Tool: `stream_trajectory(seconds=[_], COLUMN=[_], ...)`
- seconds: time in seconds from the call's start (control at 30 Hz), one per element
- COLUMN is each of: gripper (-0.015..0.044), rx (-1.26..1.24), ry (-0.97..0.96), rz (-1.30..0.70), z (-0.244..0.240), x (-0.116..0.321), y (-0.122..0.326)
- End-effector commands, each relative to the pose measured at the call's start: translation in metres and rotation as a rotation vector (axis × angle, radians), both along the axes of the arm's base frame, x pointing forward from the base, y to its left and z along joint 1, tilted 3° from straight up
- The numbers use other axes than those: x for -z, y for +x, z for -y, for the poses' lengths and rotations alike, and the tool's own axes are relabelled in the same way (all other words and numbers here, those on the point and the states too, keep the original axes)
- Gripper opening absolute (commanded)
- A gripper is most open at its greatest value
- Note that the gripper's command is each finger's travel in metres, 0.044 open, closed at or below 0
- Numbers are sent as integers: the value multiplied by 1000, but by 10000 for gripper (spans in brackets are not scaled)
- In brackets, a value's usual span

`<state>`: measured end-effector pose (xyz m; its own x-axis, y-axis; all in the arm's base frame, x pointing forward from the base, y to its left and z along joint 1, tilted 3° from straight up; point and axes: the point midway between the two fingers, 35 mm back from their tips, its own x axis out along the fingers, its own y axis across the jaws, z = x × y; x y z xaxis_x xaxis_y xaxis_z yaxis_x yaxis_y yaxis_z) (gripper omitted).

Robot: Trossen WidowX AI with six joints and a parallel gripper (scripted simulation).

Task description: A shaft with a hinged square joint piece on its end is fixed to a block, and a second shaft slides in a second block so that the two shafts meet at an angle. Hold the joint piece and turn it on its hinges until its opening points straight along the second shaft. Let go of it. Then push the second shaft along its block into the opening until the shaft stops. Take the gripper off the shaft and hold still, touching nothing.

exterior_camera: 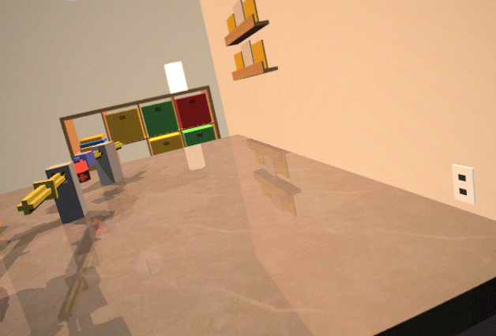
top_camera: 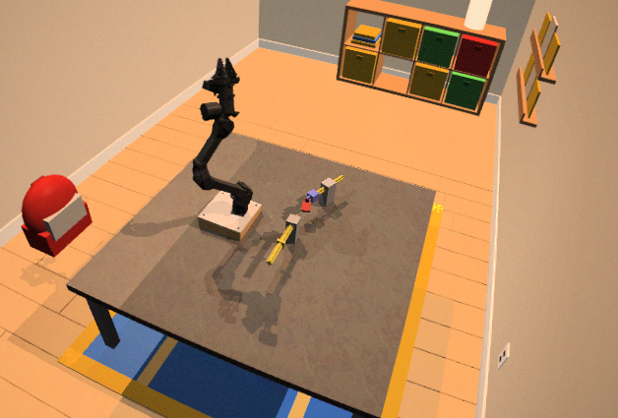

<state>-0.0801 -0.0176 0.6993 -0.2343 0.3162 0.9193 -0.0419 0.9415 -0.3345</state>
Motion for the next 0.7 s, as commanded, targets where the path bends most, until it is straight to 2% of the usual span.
stream_trajectory(seconds=[0.0, 0.2, 0.67], gripper=[426, 440, 440], rx=[0, -4, -5], ry=[0, -51, -339], rz=[0, -44, -373], z=[0, -18, -119], x=[0, 1, 25], y=[0, 12, 102])
